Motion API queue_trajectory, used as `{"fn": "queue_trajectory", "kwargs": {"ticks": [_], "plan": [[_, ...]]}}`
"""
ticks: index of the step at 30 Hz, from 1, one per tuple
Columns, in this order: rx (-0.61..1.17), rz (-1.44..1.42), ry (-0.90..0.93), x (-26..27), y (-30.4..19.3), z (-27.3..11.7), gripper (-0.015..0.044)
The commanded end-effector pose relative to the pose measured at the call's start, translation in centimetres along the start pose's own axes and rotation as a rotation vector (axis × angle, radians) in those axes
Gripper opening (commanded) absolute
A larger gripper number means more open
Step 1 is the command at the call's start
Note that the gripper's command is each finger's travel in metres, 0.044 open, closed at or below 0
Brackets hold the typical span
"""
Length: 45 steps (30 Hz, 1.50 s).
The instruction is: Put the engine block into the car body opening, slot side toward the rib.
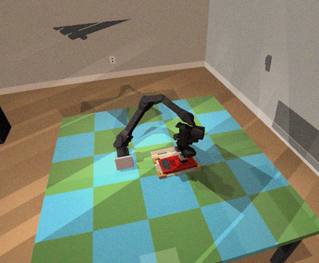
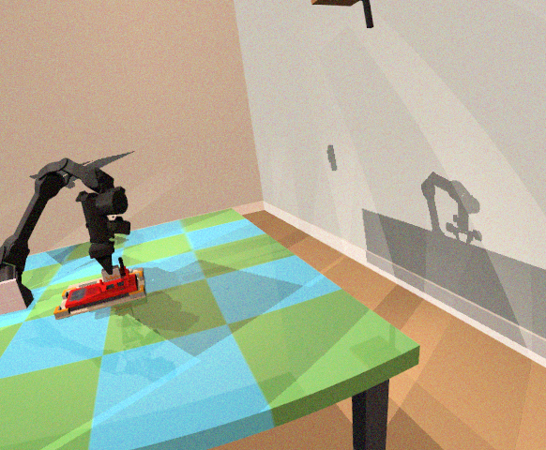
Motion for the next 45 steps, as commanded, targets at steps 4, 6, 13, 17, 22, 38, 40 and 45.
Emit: {"fn": "queue_trajectory", "kwargs": {"ticks": [4, 6, 13, 17, 22, 38, 40, 45], "plan": [[-0.003, -0.011, 0.001, 0.02, 0.09, -0.08, 0.0159], [-0.003, -0.011, 0.001, 0.02, 0.09, -0.08, 0.0159], [-0.003, 0.078, 0.001, 0.01, 0.11, -0.08, 0.0159], [-0.003, 0.123, 0.001, 0.01, 0.11, -0.02, 0.0159], [-0.003, 0.120, 0.001, 0.00, 0.12, 0.11, 0.0159], [-0.003, 0.037, 0.001, -0.02, 0.14, 0.43, 0.0159], [-0.003, 0.049, 0.001, -0.02, 0.14, 0.47, 0.0159], [-0.003, 0.054, 0.001, -0.02, 0.15, 0.57, 0.0159]]}}
Point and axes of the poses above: the point midway between the two fingers, 35 mm back from their tips, its own z axis out along the fingers, its own x axis across the jaws, y = z × x, the point moved 2 cm from there along -z, back along the fingers, and after that the axes turned 6 degrees about -z, right-handed, at the moved point
